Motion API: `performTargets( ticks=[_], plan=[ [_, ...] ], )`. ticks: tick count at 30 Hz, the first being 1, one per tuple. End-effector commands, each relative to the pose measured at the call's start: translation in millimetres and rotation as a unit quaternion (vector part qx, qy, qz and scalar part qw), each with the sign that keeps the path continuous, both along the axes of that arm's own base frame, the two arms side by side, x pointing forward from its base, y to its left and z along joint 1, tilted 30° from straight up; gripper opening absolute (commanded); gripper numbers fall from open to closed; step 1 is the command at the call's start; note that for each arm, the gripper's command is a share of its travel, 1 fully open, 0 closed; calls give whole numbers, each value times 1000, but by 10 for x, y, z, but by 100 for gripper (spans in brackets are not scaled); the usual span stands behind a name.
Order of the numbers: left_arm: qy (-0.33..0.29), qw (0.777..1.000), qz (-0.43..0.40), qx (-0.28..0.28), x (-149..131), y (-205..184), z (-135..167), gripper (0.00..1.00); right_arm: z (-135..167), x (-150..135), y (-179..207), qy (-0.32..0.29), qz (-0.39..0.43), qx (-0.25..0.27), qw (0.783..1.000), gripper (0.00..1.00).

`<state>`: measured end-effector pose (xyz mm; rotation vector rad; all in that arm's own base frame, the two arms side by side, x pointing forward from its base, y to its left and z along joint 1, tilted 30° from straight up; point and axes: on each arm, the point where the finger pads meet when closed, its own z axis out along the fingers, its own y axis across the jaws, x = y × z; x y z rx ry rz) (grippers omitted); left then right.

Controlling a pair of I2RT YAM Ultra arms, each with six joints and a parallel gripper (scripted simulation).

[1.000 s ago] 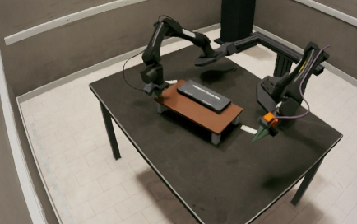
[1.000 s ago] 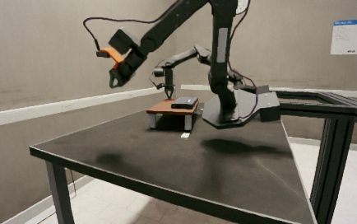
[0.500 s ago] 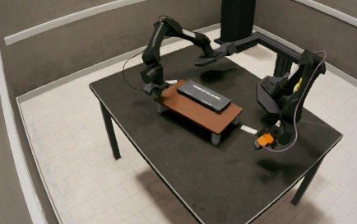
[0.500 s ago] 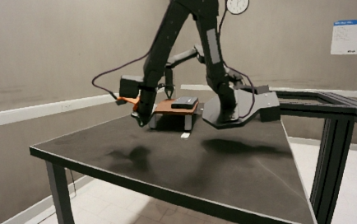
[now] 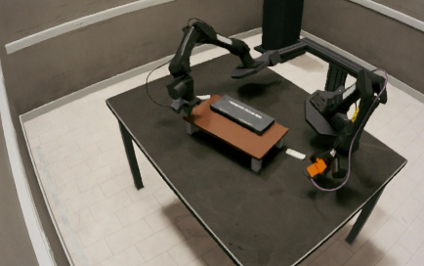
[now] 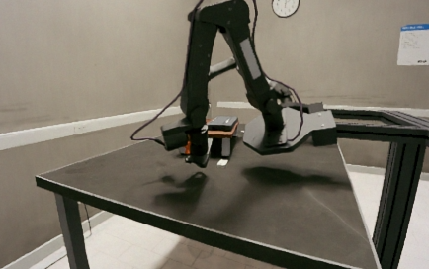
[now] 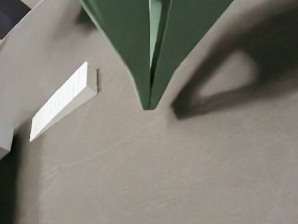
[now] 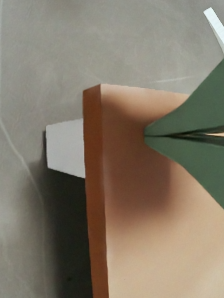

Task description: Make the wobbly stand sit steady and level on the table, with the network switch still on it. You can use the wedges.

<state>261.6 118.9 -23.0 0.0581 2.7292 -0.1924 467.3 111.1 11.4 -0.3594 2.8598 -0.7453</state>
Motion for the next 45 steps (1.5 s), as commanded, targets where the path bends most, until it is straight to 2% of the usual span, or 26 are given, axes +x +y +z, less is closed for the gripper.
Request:
performTargets(
  ticks=[1, 13, 16, 17, 30, 32, 33, 34, 39, 43, 44, 45],
  plan=[
    [13, 999, -14, -30, -138, -129, -115, 0, 16, 55, 127, -14, 14, 6, 1000, 0],
    [40, 997, -10, -65, -378, -221, -267, 0, 16, 55, 127, -14, 14, 6, 1000, 0],
    [31, 998, -14, -58, -309, -183, -231, 0, 16, 55, 127, -14, 14, 6, 1000, 0],
    [45, 996, -8, -71, -424, -242, -309, 0, 16, 55, 127, -14, 14, 6, 1000, 0],
    [57, 994, -7, -94, -556, -306, -367, 0, 16, 55, 127, -14, 14, 6, 1000, 0],
    [57, 994, -7, -94, -556, -306, -367, 0, 16, 55, 127, -14, 14, 6, 1000, 0],
    [45, 995, -13, -83, -466, -251, -334, 0, 16, 55, 127, -14, 14, 6, 1000, 0],
    [60, 993, -5, -99, -593, -325, -399, 0, 16, 55, 127, -14, 14, 6, 1000, 0],
    [65, 992, -6, -107, -632, -349, -405, 0, 16, 55, 127, -14, 14, 6, 1000, 0],
    [43, 995, -15, -85, -482, -259, -350, 0, 16, 55, 127, -14, 14, 6, 1000, 0],
    [63, 993, -10, -104, -615, -364, -427, 0, 16, 55, 127, -14, 14, 6, 1000, 0],
    [63, 993, -4, -104, -604, -377, -436, 0, 16, 55, 127, -14, 14, 6, 1000, 0]
  ],
)
